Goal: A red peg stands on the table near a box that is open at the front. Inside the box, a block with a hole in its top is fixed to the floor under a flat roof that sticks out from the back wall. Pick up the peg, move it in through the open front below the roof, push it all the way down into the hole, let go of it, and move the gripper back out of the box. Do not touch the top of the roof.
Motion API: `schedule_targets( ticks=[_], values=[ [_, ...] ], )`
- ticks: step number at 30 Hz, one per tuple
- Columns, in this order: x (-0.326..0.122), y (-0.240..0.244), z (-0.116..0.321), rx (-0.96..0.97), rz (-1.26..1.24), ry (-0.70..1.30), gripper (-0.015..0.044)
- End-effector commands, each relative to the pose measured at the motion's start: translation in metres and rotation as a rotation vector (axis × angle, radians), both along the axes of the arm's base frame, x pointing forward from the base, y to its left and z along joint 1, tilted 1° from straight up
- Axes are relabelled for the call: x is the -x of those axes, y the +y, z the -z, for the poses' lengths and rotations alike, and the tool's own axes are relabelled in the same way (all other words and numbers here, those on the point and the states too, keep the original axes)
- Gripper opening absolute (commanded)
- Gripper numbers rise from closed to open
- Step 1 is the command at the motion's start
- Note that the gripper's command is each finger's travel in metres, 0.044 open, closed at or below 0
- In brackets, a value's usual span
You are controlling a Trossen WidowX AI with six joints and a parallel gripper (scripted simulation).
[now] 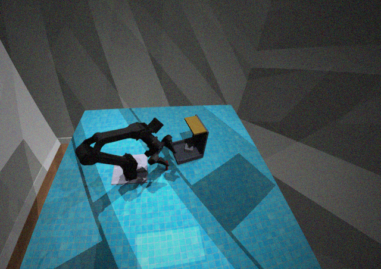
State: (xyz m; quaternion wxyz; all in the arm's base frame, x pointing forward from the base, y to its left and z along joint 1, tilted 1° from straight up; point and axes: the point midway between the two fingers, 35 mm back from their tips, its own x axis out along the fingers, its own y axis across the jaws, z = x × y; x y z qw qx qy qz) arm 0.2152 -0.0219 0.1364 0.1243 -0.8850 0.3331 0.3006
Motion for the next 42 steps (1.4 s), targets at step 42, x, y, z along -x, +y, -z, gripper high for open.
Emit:
schedule_targets(
  ticks=[42],
  values=[
    [0.001,0.007,0.042,0.011,-0.001,0.008,0.022]
  ],
)
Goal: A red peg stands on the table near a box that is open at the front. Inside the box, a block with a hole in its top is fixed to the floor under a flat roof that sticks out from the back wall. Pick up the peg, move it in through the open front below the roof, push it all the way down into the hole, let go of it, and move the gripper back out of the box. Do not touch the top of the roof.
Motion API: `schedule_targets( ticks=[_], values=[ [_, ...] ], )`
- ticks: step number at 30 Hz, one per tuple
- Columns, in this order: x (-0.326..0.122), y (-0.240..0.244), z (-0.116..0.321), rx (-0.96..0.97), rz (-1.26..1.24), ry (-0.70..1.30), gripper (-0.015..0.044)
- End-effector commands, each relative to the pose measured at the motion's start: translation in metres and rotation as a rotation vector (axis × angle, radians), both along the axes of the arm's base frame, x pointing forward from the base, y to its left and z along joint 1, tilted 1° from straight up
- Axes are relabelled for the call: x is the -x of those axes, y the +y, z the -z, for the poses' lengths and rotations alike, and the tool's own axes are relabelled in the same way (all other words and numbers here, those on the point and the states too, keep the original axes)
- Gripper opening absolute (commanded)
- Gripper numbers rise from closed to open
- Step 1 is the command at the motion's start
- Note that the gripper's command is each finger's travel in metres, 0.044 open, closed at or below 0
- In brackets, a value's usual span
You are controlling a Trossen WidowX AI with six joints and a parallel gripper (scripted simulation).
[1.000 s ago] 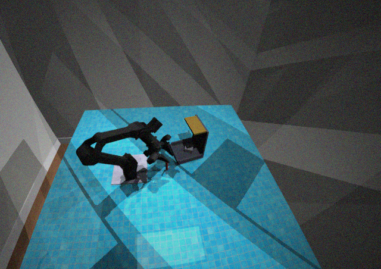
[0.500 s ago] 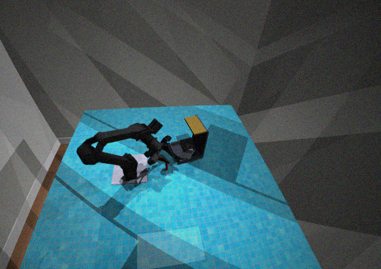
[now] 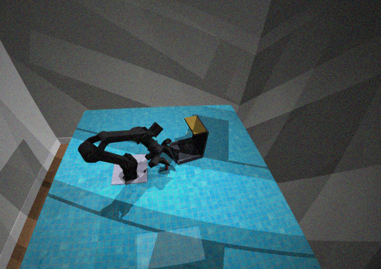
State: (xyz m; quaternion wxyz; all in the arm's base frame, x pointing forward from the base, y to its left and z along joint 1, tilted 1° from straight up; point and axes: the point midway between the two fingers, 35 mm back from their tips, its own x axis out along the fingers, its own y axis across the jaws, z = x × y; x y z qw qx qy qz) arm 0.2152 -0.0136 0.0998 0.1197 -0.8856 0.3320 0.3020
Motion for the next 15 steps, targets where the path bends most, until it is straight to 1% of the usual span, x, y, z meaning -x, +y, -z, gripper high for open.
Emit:
schedule_targets(
  ticks=[1,15],
  values=[
    [0.001,-0.001,0.007,0.004,0.004,0.003,0.022],
    [0.003,-0.001,0.03,0.004,0.004,0.003,0.022]
  ],
)
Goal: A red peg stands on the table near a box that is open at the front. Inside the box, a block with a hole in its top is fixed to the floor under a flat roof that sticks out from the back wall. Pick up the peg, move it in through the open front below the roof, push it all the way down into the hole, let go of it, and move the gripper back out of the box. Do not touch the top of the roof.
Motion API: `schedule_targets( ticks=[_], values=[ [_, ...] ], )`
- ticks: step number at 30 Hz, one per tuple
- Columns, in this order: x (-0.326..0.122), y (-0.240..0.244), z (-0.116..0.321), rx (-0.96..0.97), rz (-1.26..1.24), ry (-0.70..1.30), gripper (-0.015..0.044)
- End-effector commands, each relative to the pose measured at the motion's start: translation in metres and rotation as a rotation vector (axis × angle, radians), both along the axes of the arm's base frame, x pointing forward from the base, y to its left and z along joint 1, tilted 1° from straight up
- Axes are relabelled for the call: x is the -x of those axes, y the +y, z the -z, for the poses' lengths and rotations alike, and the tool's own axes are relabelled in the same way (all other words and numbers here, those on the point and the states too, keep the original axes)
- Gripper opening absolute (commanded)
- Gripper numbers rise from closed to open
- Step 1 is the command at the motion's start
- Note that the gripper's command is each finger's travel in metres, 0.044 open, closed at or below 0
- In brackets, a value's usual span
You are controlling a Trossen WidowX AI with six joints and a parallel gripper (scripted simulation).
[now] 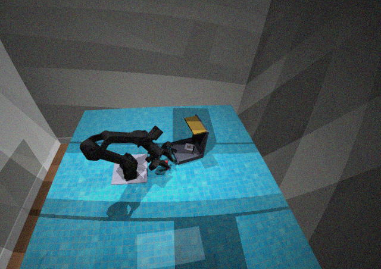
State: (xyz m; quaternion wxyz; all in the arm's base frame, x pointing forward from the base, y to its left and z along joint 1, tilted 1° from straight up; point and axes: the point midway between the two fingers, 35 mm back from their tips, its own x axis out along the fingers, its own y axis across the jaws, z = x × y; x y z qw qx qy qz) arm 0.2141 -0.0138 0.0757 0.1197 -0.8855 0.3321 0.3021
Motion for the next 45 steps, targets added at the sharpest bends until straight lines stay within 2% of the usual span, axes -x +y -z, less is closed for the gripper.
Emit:
schedule_targets(
  ticks=[1,8,14,23,45],
  values=[
    [0.002,-0.001,0.007,0.004,0.004,0.003,0.022],
    [0.003,-0.002,0.013,0.004,0.004,0.003,0.022],
    [0.002,-0.001,0.01,0.002,0.0,0.004,0.0063],
    [0.002,-0.001,0.01,0.002,0.0,0.004,0.0003],
    [0.0,0.0,-0.03,0.004,0.003,0.003,0.0]
  ],
)
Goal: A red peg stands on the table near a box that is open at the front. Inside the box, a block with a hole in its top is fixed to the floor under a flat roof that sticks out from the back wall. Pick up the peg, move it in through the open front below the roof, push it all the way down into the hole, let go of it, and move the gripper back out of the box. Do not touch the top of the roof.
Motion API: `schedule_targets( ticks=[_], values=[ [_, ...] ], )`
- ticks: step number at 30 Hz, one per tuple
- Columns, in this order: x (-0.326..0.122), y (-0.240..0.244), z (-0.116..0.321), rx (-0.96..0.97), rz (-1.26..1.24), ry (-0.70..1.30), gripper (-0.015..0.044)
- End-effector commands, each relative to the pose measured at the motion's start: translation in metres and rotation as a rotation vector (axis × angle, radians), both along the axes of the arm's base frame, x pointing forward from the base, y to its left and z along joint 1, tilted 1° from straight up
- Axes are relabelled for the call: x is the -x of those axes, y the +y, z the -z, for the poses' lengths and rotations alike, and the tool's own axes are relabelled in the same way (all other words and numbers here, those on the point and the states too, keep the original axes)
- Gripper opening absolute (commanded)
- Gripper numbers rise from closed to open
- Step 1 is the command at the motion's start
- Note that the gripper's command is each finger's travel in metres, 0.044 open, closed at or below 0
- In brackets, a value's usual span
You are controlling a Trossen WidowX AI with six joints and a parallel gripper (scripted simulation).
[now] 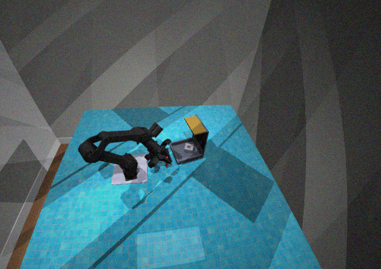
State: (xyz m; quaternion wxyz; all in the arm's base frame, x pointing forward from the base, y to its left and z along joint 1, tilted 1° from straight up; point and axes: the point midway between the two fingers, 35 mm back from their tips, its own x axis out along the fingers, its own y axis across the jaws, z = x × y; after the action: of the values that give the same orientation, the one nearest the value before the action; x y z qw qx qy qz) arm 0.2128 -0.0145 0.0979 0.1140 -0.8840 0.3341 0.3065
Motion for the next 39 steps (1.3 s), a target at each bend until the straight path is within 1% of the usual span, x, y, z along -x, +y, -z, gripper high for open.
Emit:
schedule_targets(
  ticks=[1,11,39],
  values=[
    [-0.001,0.0,-0.01,-0.004,0.003,-0.01,0.0],
    [-0.001,0.001,-0.019,-0.005,-0.003,-0.009,0.0],
    [-0.064,0.055,-0.017,-0.035,-0.313,0.014,0.0]
  ],
)
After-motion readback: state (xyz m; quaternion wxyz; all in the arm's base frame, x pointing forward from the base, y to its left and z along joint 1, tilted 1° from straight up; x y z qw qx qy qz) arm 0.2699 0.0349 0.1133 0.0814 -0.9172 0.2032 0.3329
